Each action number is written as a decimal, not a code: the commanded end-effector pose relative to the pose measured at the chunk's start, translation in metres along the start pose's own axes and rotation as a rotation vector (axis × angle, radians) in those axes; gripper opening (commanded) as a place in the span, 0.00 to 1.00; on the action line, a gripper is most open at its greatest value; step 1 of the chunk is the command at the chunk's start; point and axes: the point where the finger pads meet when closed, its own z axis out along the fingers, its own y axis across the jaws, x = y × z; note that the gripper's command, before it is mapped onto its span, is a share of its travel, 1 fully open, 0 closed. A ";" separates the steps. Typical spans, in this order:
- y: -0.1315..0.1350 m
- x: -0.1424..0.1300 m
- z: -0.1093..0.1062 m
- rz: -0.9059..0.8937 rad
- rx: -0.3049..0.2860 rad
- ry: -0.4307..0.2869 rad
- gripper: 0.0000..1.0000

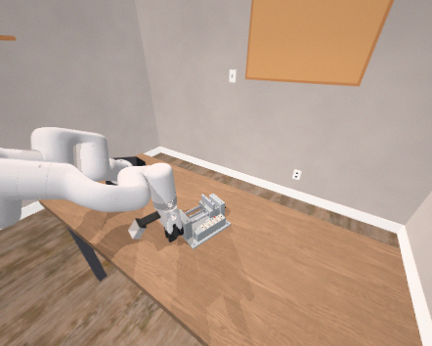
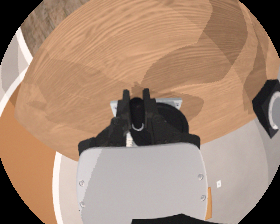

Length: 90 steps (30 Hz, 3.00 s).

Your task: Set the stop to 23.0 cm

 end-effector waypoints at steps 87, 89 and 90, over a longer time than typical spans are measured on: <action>0.004 0.000 -0.016 -0.001 0.000 0.000 0.06; 0.003 0.000 -0.012 -0.001 0.000 0.000 0.06; 0.002 0.000 -0.010 -0.001 0.000 0.000 0.06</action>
